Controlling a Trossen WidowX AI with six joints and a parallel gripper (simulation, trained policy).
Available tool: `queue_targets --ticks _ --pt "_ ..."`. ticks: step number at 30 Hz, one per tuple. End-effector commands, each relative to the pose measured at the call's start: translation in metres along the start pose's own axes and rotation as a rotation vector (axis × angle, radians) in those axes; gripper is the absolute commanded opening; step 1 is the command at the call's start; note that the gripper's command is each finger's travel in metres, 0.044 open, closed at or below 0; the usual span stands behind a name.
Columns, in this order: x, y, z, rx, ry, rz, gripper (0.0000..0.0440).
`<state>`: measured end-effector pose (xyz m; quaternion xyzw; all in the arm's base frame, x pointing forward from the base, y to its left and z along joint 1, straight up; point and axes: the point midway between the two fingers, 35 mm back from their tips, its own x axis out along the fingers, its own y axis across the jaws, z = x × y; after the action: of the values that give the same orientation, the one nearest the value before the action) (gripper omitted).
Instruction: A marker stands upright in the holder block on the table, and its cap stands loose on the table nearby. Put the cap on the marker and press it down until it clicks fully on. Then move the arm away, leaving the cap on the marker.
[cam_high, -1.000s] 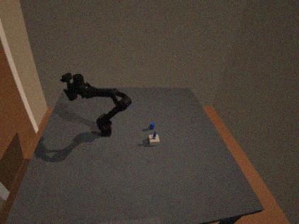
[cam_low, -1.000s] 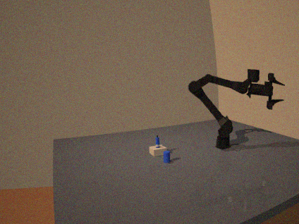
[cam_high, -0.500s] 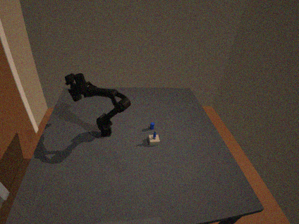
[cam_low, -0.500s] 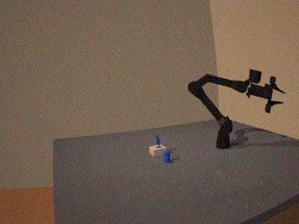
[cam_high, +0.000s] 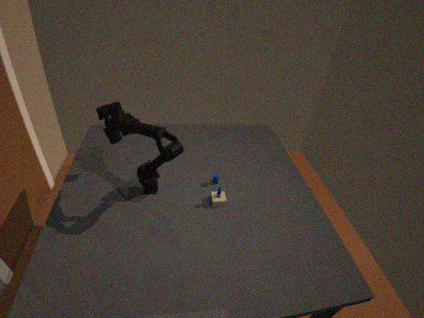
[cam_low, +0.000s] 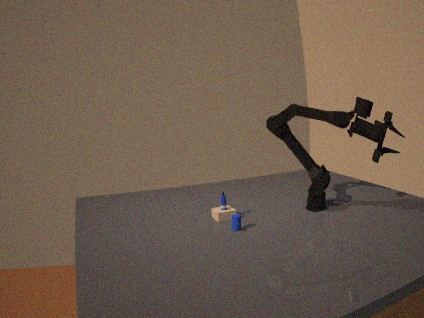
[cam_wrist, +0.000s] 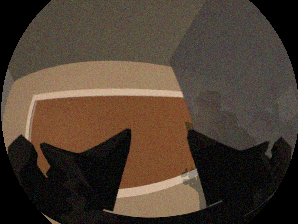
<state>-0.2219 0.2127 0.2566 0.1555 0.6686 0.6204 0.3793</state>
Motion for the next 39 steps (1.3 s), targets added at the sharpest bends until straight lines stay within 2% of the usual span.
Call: queue_targets --ticks 1,19,39 --pt "-0.002 -0.001 0.008 0.014 -0.019 -0.027 0.0288" --pt "-0.011 -0.016 0.044 0.070 -0.110 -0.167 0.0325" --pt "-0.026 -0.034 0.084 0.152 -0.213 -0.317 0.0324"
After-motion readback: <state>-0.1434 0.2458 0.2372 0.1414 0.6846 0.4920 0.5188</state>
